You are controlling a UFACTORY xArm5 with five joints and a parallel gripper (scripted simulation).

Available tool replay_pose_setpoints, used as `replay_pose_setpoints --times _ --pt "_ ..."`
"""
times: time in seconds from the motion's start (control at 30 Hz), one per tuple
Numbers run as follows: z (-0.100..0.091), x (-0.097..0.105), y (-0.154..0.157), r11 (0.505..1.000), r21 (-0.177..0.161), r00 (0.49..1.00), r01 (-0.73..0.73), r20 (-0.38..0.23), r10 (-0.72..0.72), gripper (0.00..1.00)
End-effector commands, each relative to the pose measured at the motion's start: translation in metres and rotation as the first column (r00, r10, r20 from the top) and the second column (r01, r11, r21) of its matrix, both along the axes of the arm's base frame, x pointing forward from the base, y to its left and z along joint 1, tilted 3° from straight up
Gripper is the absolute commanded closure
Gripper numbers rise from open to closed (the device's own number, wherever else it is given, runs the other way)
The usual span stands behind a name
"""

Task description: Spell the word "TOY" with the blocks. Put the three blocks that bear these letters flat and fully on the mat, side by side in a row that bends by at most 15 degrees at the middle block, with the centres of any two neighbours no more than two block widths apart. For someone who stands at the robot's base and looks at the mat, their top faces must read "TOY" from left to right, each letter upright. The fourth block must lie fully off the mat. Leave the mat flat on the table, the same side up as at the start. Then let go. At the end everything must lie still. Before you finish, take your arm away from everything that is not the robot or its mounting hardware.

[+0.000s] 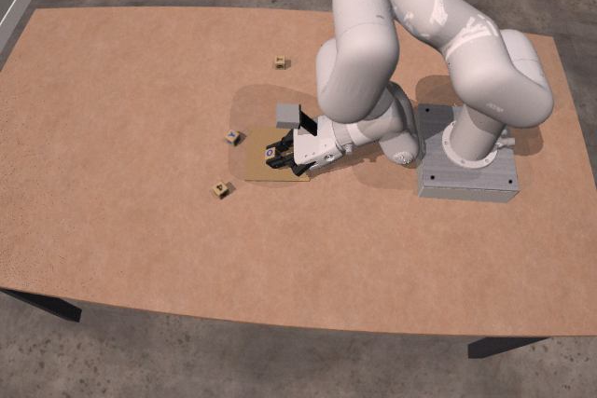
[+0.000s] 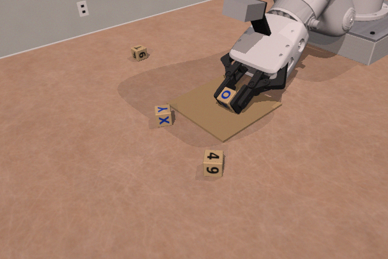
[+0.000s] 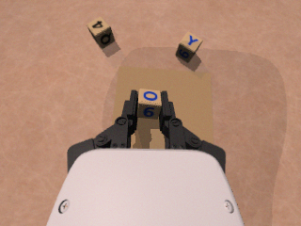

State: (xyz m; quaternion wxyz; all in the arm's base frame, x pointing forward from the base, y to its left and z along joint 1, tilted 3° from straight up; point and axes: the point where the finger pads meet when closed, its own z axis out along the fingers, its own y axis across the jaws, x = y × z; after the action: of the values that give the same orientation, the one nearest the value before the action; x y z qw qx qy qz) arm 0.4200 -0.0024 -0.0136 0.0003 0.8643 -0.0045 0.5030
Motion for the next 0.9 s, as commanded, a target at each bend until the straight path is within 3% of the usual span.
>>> replay_pose_setpoints --times 0.0,0.27,0.6,0.87 --pt "0.0006 0.0003 0.0 1.0 0.0 1.0 0.0 0.002 0.0 0.79" --pt "0.0006 0.0003 0.0 1.0 0.0 1.0 0.0 0.002 0.0 0.74" --pt "0.0006 0.0003 0.0 1.0 0.0 1.0 0.0 0.002 0.0 0.58" --pt "0.0006 0.0003 0.0 1.0 0.0 1.0 0.0 0.002 0.0 0.58"
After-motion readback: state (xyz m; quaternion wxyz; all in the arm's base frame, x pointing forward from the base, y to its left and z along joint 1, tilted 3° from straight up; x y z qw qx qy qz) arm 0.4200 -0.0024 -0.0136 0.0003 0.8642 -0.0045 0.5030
